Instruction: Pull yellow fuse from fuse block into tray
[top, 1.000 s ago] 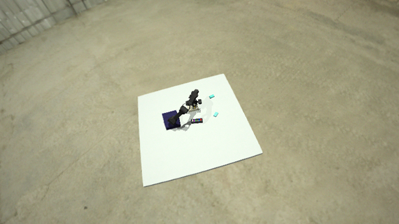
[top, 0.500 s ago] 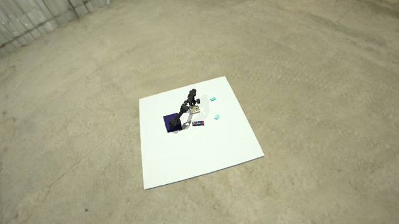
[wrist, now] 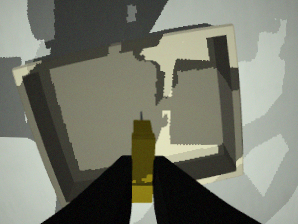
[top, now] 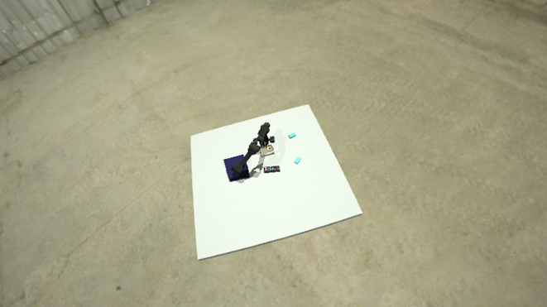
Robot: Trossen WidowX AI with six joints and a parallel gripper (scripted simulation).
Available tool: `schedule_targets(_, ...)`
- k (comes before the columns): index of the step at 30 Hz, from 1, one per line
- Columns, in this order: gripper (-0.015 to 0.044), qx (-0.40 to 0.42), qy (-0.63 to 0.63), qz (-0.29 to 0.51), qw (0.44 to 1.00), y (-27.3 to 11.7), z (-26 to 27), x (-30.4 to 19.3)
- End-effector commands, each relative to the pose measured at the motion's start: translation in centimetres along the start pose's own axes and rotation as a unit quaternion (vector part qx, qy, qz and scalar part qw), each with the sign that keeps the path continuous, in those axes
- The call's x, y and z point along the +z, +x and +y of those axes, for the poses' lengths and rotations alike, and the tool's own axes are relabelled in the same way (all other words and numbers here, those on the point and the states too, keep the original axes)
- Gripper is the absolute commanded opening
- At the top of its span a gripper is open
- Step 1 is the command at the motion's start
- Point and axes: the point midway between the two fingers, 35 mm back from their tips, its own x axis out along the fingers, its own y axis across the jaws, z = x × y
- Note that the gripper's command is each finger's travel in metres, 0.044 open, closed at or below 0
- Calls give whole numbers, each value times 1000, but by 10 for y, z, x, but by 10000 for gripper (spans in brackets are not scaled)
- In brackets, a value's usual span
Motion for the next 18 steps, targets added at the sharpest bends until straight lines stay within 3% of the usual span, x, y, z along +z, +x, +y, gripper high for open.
schedule_targets(1, 0, 0, -4, 5, 1000, 10, 1, -2)
schedule_targets(14, 0, -1, -4, 6, 1000, 24, 1, -3)
schedule_targets(18, 105, 1, 0, 2, 1000, 20, 1, -1)
